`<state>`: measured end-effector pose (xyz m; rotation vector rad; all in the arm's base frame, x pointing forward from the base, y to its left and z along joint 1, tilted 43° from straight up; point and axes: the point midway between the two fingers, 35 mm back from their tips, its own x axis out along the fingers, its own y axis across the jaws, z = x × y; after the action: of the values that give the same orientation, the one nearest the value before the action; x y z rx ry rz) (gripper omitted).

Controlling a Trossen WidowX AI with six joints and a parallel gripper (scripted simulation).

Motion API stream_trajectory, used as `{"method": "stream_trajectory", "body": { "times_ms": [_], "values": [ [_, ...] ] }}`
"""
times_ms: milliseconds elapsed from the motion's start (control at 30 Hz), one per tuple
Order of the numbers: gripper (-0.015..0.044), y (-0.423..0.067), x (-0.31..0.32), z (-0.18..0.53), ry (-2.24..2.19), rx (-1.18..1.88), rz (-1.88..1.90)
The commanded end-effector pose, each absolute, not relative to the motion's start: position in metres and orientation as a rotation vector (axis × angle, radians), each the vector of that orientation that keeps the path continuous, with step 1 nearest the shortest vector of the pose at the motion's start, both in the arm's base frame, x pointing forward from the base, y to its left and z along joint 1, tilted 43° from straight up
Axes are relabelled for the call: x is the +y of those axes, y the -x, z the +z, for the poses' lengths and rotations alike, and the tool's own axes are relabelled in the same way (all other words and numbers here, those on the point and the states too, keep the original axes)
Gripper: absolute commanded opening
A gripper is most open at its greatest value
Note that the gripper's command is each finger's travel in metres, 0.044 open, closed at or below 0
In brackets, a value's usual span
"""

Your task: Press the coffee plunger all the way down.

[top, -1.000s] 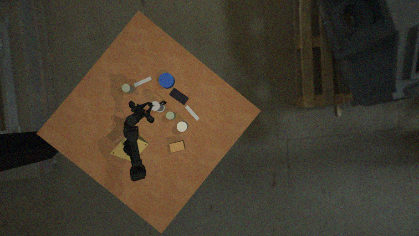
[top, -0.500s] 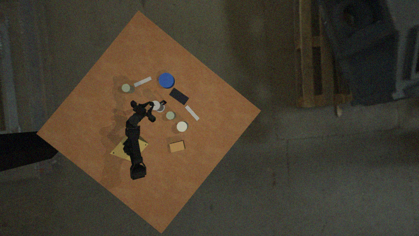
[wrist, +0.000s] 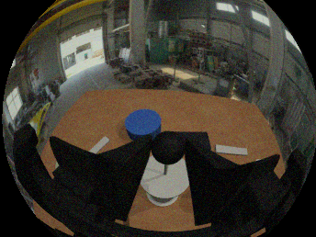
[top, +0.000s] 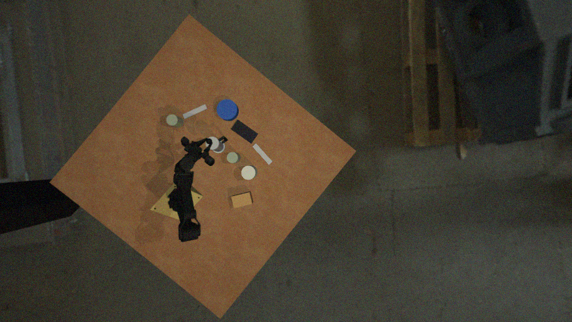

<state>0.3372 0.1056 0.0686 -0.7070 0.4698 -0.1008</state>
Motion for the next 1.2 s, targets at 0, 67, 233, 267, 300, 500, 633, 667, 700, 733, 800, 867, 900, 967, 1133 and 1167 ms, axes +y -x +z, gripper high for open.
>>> {"method": "stream_trajectory", "body": {
  "times_ms": [0, 67, 233, 267, 300, 500, 633, 667, 700, 733, 800, 867, 900, 967, 1133, 1167],
  "values": [
    [0.012, -0.333, 0.09, 0.05, 0.74, 0.52, -0.111],
    [0.012, -0.334, 0.088, 0.048, 0.741, 0.519, -0.111],
    [0.012, -0.338, 0.084, 0.044, 0.742, 0.516, -0.112],
    [0.012, -0.339, 0.083, 0.044, 0.742, 0.516, -0.112],
    [0.012, -0.34, 0.083, 0.044, 0.742, 0.516, -0.112],
    [0.012, -0.343, 0.084, 0.043, 0.742, 0.515, -0.113],
    [0.012, -0.345, 0.085, 0.044, 0.742, 0.515, -0.113],
    [0.012, -0.346, 0.085, 0.044, 0.742, 0.515, -0.113],
    [0.012, -0.346, 0.085, 0.044, 0.742, 0.515, -0.113],
    [0.012, -0.346, 0.085, 0.044, 0.742, 0.515, -0.113],
    [0.012, -0.346, 0.086, 0.044, 0.742, 0.515, -0.113],
    [0.012, -0.347, 0.086, 0.044, 0.742, 0.515, -0.113],
    [0.012, -0.347, 0.086, 0.043, 0.742, 0.515, -0.113],
    [0.012, -0.347, 0.086, 0.043, 0.742, 0.515, -0.113],
    [0.012, -0.348, 0.087, 0.043, 0.742, 0.515, -0.113],
    [0.012, -0.348, 0.087, 0.043, 0.742, 0.515, -0.113]
  ]
}}
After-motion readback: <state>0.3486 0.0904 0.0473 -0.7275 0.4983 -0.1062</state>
